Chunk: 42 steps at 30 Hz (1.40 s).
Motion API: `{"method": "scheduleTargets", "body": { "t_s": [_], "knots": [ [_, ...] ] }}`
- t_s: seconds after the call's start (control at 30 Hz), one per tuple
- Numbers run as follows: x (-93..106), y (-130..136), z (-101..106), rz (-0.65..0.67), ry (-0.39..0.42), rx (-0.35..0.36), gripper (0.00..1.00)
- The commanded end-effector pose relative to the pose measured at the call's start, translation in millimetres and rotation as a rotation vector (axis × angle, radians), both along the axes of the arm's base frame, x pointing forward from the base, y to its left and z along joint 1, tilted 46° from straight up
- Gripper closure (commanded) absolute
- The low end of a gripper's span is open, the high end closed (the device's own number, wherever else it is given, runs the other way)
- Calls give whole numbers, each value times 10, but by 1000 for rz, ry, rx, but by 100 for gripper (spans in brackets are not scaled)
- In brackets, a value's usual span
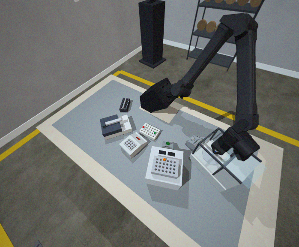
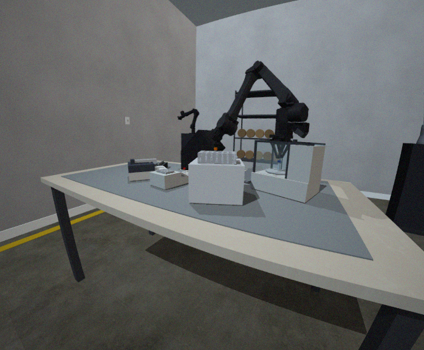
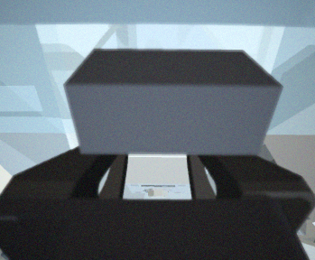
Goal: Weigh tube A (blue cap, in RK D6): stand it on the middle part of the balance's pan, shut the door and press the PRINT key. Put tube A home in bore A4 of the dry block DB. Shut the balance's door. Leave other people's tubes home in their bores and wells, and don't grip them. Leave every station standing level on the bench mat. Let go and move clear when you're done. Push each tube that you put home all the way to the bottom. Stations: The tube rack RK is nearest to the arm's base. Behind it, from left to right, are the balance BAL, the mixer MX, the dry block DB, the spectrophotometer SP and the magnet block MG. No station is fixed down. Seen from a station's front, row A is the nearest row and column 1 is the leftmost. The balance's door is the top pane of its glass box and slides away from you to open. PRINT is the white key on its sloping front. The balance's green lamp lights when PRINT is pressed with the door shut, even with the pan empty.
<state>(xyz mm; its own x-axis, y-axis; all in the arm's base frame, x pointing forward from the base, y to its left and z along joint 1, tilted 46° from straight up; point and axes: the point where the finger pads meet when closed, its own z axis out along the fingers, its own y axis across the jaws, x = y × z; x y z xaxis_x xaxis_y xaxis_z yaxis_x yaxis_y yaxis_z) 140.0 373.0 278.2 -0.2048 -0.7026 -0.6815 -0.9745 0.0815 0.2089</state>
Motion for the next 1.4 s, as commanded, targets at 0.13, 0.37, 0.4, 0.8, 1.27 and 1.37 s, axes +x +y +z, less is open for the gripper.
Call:
{"method": "scheduleTargets", "body": {
  "t_s": [0.13,0.37,0.4,0.8,1.27,1.37],
  "knots": [
    [-36,70,7,0,0,15,64],
    [-32,99,-85,0,9,-1,64],
    [-35,98,-73,0,7,2,64],
    [-25,156,72,0,-12,36,64],
    [-50,180,-149,0,6,4,64],
    [-13,213,55,-3,-14,41,64]
  ]
}}
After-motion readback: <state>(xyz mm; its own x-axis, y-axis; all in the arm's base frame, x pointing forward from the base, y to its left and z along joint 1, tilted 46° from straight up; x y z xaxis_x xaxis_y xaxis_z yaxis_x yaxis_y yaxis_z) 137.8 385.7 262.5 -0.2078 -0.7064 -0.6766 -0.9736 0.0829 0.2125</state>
